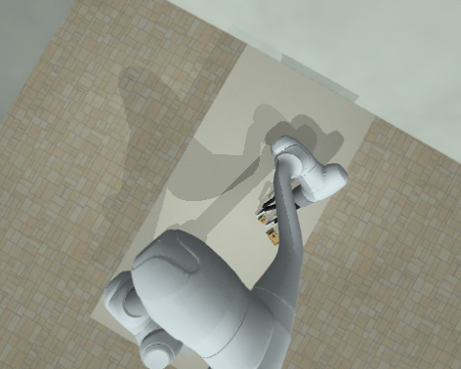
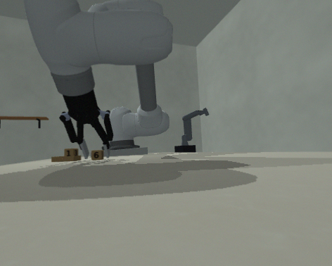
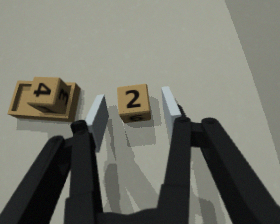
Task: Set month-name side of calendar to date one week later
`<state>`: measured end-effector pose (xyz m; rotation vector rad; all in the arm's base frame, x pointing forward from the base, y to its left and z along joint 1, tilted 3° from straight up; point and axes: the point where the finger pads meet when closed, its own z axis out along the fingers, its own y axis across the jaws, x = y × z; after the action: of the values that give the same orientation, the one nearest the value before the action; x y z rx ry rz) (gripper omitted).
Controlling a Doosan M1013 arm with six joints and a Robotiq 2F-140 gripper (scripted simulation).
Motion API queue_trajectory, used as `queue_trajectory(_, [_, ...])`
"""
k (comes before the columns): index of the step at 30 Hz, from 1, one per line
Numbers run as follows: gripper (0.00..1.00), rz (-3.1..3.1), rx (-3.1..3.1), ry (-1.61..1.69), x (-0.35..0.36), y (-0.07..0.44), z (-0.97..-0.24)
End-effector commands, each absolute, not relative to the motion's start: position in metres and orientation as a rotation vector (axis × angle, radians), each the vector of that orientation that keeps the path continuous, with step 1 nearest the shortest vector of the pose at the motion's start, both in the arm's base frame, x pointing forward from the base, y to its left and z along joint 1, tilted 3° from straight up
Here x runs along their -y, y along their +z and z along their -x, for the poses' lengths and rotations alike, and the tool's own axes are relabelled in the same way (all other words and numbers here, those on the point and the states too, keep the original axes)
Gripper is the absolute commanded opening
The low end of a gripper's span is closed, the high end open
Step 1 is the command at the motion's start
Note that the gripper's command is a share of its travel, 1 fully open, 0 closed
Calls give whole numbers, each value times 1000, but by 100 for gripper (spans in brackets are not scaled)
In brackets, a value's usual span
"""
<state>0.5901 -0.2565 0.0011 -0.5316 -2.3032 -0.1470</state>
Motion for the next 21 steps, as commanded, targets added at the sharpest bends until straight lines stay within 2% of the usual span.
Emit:
queue_trajectory(1, [47, 532, 2303, -147, 256, 1, -590])
queue_trajectory(21, [47, 532, 2303, -147, 256, 4, -590])
